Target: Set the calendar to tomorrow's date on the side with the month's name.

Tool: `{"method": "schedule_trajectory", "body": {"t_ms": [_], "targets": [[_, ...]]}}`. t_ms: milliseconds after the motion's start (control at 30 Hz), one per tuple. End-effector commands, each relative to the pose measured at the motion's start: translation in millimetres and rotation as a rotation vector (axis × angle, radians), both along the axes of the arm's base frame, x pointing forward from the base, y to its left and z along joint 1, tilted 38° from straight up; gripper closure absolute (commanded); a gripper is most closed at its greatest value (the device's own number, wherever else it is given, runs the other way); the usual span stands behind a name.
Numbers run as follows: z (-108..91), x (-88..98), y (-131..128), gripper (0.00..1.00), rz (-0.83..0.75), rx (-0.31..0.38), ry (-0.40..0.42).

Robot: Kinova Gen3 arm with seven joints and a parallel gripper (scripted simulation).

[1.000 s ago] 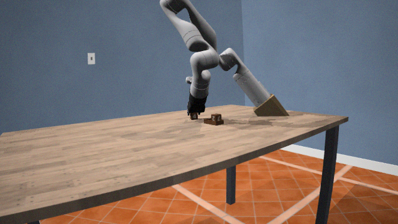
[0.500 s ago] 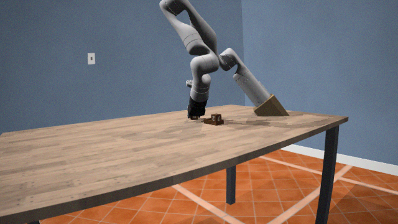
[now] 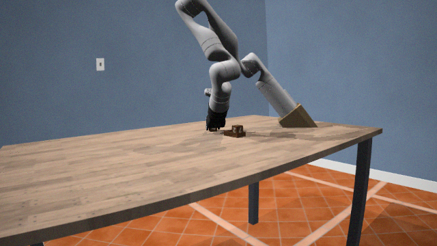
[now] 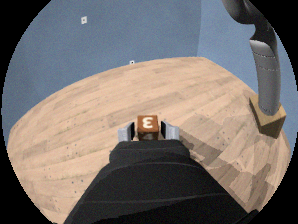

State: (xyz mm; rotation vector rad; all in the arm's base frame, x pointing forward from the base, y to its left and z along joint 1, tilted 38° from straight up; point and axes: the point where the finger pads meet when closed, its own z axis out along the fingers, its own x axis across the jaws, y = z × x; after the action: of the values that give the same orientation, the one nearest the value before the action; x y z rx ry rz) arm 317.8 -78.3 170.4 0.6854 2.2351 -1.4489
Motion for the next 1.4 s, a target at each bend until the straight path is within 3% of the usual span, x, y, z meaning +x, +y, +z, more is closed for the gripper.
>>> {"method": "schedule_trajectory", "body": {"t_ms": [0,833,867,1367], "targets": [[0.3,0.0,0.3,0.1,0.001,0.0,-0.001],[0.3,0.0,0.3,0.1,0.001,0.0,-0.001],[0.3,0.0,0.3,0.4,0.001,0.0,-0.001],[0.3,0.0,0.3,0.4,0.001,0.0,-0.001]]}}
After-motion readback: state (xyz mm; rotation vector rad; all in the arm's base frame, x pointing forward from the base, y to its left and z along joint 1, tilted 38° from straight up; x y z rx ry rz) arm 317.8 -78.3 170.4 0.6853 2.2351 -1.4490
